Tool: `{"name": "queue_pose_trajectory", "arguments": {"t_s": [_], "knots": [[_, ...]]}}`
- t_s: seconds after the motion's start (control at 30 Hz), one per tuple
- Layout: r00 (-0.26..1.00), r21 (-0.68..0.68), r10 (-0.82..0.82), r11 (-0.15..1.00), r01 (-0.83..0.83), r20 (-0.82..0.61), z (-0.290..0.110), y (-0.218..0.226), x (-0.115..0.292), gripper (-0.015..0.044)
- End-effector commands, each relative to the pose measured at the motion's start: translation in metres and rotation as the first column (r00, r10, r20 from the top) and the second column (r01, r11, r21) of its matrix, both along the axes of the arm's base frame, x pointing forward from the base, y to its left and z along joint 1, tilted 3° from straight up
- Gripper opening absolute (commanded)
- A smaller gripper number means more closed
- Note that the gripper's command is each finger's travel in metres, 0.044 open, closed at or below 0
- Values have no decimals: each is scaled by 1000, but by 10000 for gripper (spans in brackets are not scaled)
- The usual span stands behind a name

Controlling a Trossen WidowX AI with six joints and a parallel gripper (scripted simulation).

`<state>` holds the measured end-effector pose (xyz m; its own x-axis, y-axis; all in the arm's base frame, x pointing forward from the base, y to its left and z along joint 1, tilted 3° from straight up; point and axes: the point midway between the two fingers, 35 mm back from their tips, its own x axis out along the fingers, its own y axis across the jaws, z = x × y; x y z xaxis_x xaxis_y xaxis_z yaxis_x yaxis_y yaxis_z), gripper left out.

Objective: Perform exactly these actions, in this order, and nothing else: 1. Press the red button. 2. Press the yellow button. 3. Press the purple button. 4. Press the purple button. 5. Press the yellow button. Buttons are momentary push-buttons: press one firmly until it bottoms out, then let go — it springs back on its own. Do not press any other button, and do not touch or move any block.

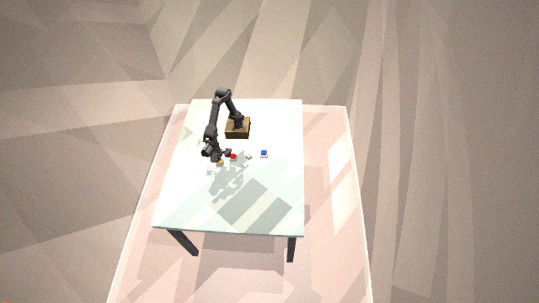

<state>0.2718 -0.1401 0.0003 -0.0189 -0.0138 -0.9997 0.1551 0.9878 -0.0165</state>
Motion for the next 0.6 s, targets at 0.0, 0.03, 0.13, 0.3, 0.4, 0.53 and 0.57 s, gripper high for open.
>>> {"name": "queue_pose_trajectory", "arguments": {"t_s": [0.0,0.03,0.13,0.3,0.4,0.53,0.57], "knots": [[1000,3,6,1000,-6,-7,-8,0,-1,20],[1000,3,6,1000,-6,-7,-9,0,-1,20],[1000,3,6,1000,-6,-7,-12,0,-2,20],[1000,3,6,1000,-6,-7,-12,0,-2,20],[1000,3,6,1000,-6,-7,-12,0,-2,20],[1000,3,6,1000,-6,-7,-12,0,-2,20],[1000,3,6,1000,-6,-7,-12,0,-2,20]]}}
